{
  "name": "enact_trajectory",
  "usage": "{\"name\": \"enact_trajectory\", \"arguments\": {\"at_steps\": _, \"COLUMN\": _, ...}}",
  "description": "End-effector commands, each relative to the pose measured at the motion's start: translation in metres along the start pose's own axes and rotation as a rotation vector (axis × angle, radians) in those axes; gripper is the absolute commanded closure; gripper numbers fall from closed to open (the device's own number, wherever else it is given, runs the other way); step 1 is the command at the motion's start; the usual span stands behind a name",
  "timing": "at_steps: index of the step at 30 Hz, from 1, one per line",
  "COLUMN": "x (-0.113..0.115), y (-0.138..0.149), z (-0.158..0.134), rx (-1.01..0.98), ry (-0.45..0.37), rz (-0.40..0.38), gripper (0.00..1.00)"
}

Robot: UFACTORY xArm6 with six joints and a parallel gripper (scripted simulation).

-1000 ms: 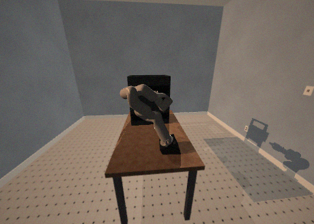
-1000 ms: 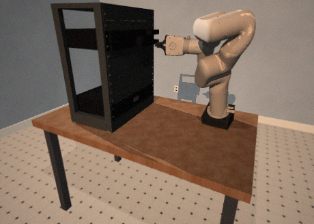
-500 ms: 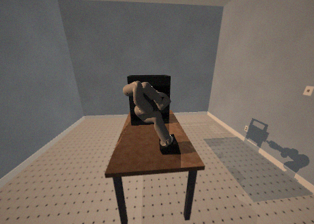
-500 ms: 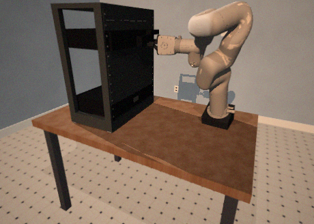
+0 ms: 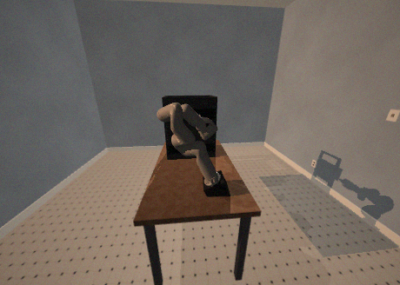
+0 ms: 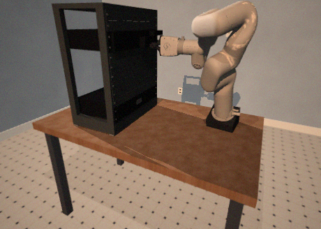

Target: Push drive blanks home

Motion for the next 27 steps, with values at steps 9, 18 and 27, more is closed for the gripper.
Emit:
{"name": "enact_trajectory", "arguments": {"at_steps": 9, "x": -0.006, "y": -0.001, "z": 0.000, "rx": 0.001, "ry": 0.000, "rz": 0.003, "gripper": 1.00}}
{"name": "enact_trajectory", "arguments": {"at_steps": 18, "x": -0.012, "y": -0.001, "z": 0.000, "rx": 0.001, "ry": 0.000, "rz": 0.003, "gripper": 1.00}}
{"name": "enact_trajectory", "arguments": {"at_steps": 27, "x": -0.016, "y": -0.001, "z": 0.000, "rx": 0.001, "ry": 0.000, "rz": 0.003, "gripper": 1.00}}
Point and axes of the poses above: the point where the finger pads meet when closed, its own x axis back along the fingers, its own y axis across the jaws, z = x × y, the point moved 9 cm from there along x, back along the fingers, and after that the axes turned 11 degrees about x, right-handed, at the moved point
